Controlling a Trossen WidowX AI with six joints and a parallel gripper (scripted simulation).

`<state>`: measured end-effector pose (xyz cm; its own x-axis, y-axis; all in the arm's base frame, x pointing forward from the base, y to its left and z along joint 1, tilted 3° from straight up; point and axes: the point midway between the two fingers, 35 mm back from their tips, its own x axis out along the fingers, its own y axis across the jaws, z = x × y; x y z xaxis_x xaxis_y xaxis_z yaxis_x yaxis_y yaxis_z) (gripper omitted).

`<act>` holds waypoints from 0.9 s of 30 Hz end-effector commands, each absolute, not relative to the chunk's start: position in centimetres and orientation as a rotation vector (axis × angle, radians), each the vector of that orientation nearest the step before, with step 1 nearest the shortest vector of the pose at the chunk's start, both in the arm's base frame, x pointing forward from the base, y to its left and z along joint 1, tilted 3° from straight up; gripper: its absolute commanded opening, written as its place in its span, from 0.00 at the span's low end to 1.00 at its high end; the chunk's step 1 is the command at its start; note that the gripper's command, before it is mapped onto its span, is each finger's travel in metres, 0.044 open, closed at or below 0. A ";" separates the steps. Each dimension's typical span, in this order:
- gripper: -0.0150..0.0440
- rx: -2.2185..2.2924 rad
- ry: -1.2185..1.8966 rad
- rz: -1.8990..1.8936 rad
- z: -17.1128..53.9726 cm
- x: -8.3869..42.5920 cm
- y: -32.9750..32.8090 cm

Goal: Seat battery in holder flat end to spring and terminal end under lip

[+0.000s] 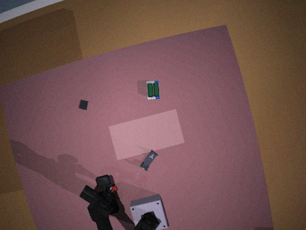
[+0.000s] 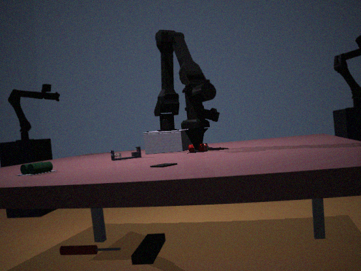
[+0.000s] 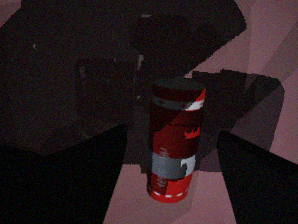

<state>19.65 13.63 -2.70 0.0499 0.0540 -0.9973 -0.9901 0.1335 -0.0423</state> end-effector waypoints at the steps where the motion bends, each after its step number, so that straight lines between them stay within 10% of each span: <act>1: 0.63 -1.099 1.198 1.105 -3.1 19.6 13.5; 9: 0.41 -1.099 1.198 1.105 -3.1 19.6 13.5; 27: 0.40 -1.107 1.193 1.112 2.0 19.7 13.0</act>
<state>19.47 13.41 1.61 0.0464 0.0503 -0.9977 -0.9909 0.1288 -0.0396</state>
